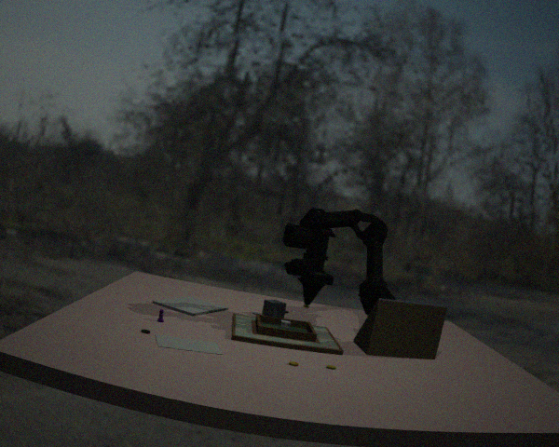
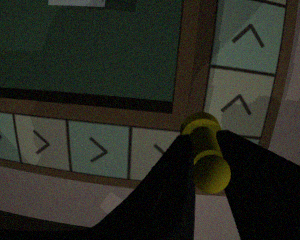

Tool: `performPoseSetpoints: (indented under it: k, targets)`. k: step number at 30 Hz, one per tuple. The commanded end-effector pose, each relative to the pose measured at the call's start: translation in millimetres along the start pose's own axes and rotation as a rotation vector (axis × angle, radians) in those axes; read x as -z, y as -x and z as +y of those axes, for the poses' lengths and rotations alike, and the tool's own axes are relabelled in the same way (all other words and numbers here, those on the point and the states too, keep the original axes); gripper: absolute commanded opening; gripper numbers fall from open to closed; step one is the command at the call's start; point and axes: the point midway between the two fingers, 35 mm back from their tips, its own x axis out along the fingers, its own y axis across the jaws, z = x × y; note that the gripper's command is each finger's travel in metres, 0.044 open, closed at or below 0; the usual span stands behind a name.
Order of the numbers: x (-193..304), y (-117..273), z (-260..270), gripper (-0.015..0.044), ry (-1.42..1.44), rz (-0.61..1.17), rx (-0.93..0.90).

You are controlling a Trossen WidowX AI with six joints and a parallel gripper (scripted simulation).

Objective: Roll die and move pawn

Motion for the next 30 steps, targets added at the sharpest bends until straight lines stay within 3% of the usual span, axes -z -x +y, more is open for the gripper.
performPoseSetpoints:
  k: [1,30]
  targets:
    - [6,-6,-15,0.0,0.0,0.003,0.019]
    - [15,-60,-31,0.0,-0.005,0.011,0.037]
